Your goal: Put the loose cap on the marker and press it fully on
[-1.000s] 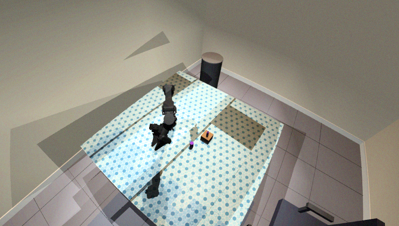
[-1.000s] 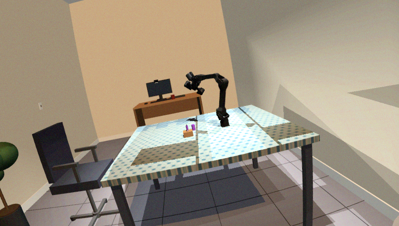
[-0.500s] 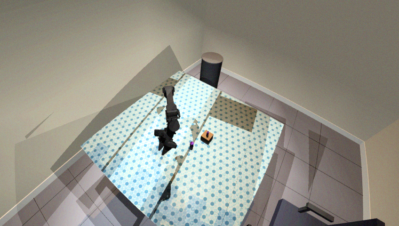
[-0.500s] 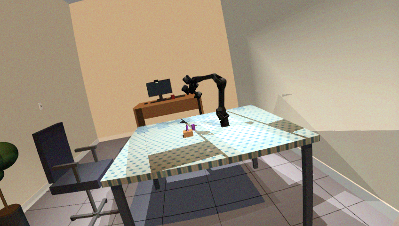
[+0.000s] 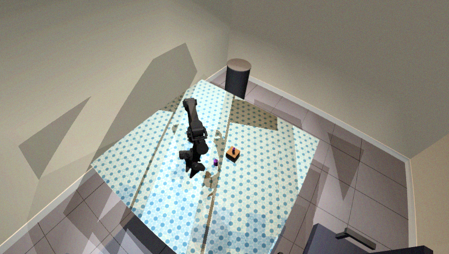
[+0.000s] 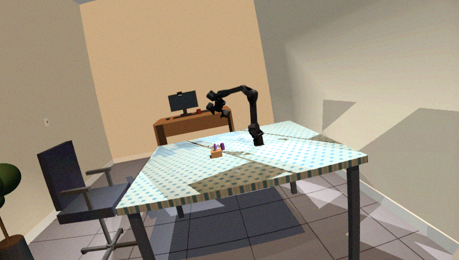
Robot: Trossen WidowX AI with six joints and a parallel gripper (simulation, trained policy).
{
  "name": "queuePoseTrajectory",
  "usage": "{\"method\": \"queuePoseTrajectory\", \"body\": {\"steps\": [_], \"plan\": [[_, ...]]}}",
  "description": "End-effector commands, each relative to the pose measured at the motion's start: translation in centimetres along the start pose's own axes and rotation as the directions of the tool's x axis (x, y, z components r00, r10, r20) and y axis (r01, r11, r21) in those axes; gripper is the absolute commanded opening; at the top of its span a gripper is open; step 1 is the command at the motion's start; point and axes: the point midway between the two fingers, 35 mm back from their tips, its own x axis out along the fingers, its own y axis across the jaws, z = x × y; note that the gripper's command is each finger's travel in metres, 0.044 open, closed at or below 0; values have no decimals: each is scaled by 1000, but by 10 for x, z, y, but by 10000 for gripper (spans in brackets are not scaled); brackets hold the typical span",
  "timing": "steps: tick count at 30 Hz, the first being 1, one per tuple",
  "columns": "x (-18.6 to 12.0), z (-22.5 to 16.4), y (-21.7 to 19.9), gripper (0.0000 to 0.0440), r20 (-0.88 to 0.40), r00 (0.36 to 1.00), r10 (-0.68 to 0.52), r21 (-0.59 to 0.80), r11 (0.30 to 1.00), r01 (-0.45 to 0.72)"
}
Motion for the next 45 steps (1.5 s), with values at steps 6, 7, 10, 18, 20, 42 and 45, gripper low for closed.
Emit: {"method": "queuePoseTrajectory", "body": {"steps": [6,7,10,18,20,42,45], "plan": [[8,-30,-3,313,-78,996,-53,-5,999,53],[9,-33,-4,313,-86,995,-59,-5,998,59],[10,-42,-6,313,-109,991,-77,-7,997,77],[13,-65,-12,312,-169,977,-130,-14,992,129],[13,-71,-14,312,-183,973,-143,-16,990,143],[10,-127,-40,313,-320,897,-307,-56,951,305],[8,-134,-44,313,-336,882,-330,-64,943,328]]}}
